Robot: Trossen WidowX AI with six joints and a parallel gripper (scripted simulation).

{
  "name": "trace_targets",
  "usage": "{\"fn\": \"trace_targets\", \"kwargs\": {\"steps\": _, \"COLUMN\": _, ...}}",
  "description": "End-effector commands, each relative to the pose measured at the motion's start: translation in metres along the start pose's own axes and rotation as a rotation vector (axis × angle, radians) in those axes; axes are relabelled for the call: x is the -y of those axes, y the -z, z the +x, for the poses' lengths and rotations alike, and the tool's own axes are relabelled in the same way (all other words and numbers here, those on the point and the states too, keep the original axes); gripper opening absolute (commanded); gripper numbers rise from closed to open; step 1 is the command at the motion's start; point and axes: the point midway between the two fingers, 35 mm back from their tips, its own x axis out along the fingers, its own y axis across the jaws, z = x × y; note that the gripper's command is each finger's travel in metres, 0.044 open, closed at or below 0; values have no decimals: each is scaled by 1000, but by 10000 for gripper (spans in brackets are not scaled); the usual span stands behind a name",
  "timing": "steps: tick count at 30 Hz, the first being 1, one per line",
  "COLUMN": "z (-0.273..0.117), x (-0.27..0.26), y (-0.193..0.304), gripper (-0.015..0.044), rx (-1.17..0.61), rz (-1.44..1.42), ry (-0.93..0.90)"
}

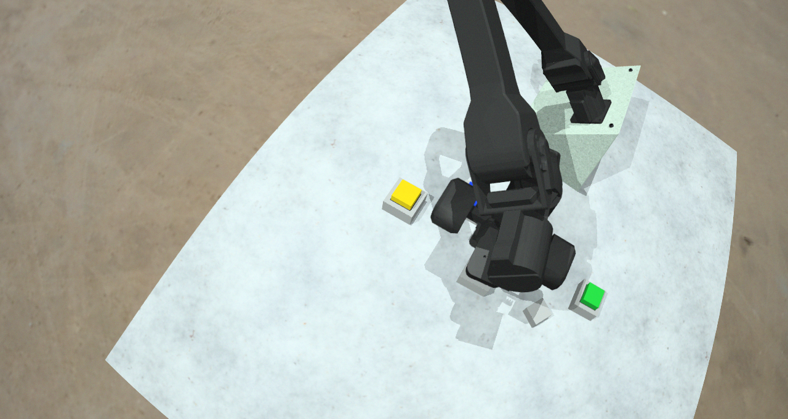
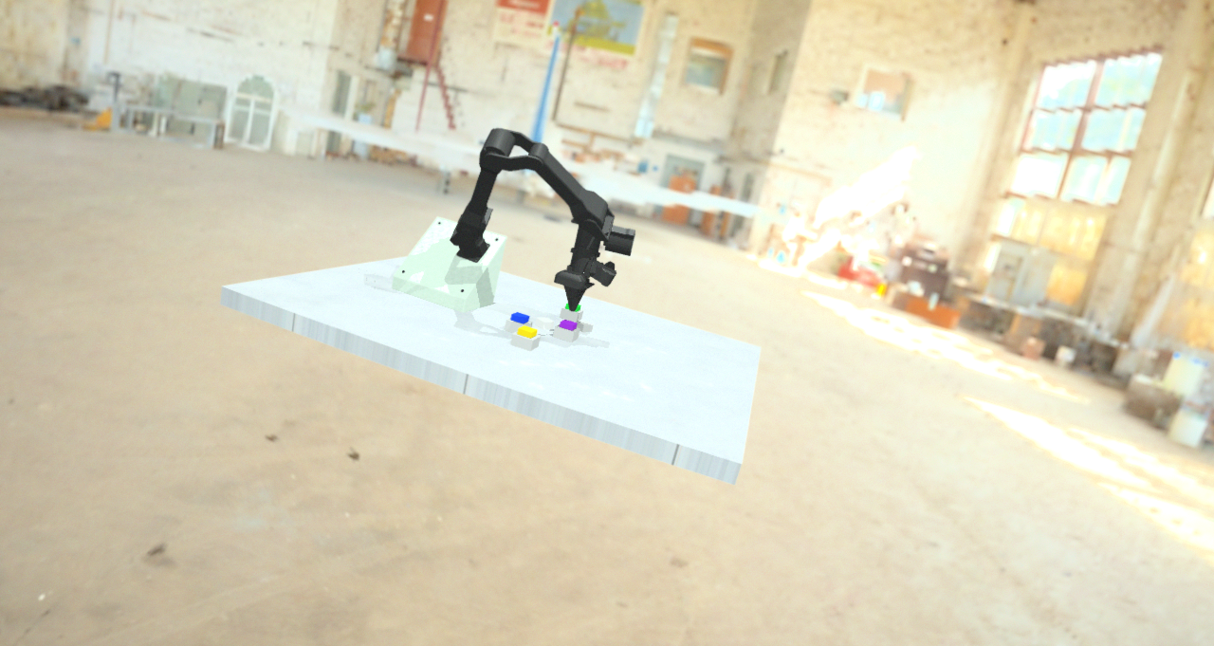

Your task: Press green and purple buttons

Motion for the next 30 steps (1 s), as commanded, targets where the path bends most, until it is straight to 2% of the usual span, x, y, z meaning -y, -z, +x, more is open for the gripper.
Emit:
{"fn": "trace_targets", "kwargs": {"steps": 1, "z": 9, "x": 1, "y": 1, "gripper": 20, "rx": -3, "rz": -5, "ry": 7}}
{"fn": "trace_targets", "kwargs": {"steps": 18, "z": 36, "x": 2, "y": 2, "gripper": 20, "rx": -3, "rz": -5, "ry": 8}}
{"fn": "trace_targets", "kwargs": {"steps": 30, "z": 37, "x": 2, "y": 2, "gripper": 20, "rx": -3, "rz": -5, "ry": 9}}
